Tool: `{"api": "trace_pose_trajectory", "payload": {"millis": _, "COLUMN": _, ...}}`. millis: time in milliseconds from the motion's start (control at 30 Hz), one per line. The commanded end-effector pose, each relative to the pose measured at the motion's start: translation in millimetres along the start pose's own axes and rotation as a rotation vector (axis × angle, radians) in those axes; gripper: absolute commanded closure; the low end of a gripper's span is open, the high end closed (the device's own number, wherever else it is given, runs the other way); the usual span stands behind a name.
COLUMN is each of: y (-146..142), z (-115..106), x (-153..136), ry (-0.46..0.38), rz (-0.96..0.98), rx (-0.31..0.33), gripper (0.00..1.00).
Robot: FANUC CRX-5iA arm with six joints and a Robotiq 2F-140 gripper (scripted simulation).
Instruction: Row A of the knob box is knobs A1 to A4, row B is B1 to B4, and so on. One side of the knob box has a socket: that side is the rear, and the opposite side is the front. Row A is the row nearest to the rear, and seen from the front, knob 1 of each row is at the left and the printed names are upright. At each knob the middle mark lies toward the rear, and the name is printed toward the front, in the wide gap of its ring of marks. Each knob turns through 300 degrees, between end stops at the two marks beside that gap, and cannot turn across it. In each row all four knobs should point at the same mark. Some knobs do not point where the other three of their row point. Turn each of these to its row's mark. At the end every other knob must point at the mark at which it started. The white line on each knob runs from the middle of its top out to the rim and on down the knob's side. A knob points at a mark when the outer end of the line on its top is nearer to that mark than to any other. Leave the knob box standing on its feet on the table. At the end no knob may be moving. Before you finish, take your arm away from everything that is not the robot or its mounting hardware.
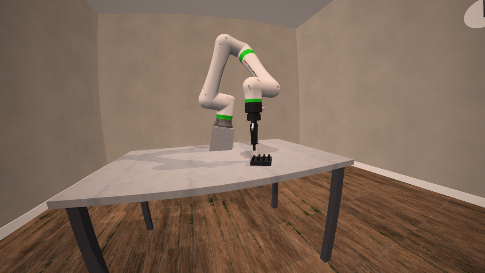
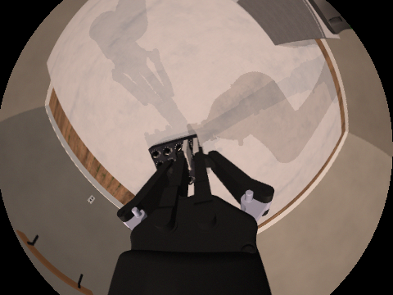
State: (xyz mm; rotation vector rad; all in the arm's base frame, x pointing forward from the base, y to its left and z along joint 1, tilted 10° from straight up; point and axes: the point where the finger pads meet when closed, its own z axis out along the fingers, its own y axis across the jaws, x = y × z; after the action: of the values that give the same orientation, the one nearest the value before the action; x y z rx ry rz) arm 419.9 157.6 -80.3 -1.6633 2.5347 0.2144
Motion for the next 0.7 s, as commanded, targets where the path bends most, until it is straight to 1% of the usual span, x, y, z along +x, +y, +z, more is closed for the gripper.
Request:
{"api": "trace_pose_trajectory", "payload": {"millis": 0, "y": -0.2, "z": -0.1, "x": -0.1, "ry": 0.0, "rz": -0.008, "rx": 0.0, "gripper": 0.95}}
{"api": "trace_pose_trajectory", "payload": {"millis": 467, "y": -0.2, "z": -0.1, "x": -0.1, "ry": 0.0, "rz": -0.099, "rx": 0.0, "gripper": 0.95}}
{"api": "trace_pose_trajectory", "payload": {"millis": 667, "y": -0.2, "z": -0.1, "x": -0.1, "ry": 0.0, "rz": -0.183, "rx": 0.0, "gripper": 0.95}}
